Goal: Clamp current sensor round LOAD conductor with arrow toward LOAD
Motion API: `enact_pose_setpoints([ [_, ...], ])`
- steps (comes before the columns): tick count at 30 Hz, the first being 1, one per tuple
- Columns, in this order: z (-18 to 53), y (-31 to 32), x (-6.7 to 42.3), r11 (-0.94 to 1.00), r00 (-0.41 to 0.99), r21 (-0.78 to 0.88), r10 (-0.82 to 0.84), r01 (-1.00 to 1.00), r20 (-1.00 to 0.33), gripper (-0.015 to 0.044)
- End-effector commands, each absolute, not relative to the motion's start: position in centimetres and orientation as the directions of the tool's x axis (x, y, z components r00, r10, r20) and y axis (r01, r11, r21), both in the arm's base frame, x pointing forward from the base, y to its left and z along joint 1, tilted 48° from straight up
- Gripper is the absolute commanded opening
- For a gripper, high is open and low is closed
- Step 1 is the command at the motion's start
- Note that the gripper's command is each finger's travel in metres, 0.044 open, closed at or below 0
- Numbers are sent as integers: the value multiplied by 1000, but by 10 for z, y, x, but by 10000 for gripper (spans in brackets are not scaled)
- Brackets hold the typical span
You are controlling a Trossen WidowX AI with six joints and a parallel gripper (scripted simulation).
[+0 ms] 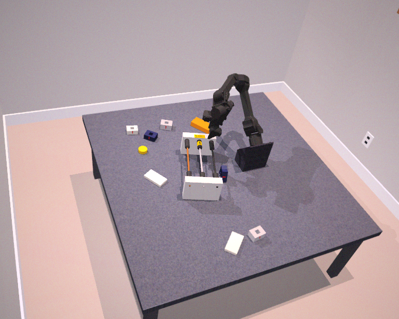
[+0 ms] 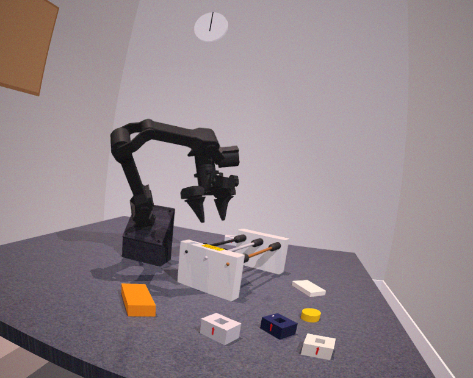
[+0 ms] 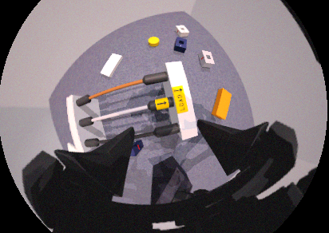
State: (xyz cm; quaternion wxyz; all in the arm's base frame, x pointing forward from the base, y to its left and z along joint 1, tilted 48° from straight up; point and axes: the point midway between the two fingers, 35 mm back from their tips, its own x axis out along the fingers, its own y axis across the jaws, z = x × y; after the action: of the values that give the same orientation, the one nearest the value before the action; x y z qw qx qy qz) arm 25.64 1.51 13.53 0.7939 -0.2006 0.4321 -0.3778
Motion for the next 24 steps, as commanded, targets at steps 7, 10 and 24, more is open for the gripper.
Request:
enact_pose_setpoints([
  [7,0,64,243,662,115,-682,-739,312,-664,440],
  [10,-32,70,231,658,51,-694,-735,293,-676,440],
  [24,-41,64,232,658,47,-694,-734,291,-677,440],
])
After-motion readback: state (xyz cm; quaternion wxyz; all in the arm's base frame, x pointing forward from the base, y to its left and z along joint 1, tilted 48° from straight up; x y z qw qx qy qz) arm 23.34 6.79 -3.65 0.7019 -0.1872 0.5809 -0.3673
